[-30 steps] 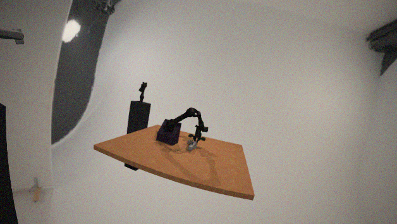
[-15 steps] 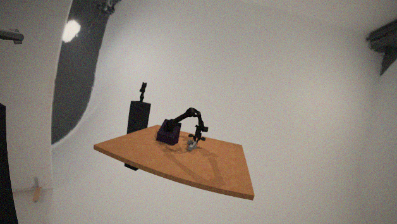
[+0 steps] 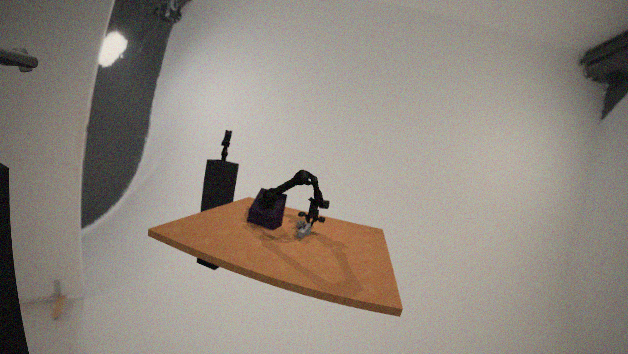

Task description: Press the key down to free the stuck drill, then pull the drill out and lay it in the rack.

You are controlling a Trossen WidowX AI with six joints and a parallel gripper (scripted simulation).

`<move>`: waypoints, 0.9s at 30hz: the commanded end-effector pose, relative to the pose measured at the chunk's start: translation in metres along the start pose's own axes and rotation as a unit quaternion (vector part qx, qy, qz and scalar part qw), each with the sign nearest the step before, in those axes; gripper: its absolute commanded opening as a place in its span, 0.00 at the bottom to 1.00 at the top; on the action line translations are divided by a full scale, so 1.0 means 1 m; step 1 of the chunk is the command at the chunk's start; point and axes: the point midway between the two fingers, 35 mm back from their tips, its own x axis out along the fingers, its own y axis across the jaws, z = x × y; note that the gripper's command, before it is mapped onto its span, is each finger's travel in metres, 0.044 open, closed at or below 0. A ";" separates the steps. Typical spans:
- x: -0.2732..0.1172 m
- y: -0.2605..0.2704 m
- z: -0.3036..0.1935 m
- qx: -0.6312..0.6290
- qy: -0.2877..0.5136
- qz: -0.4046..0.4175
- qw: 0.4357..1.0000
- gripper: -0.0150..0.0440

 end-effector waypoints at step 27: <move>-0.003 0.000 0.023 0.001 -0.001 -0.002 1.000 0.25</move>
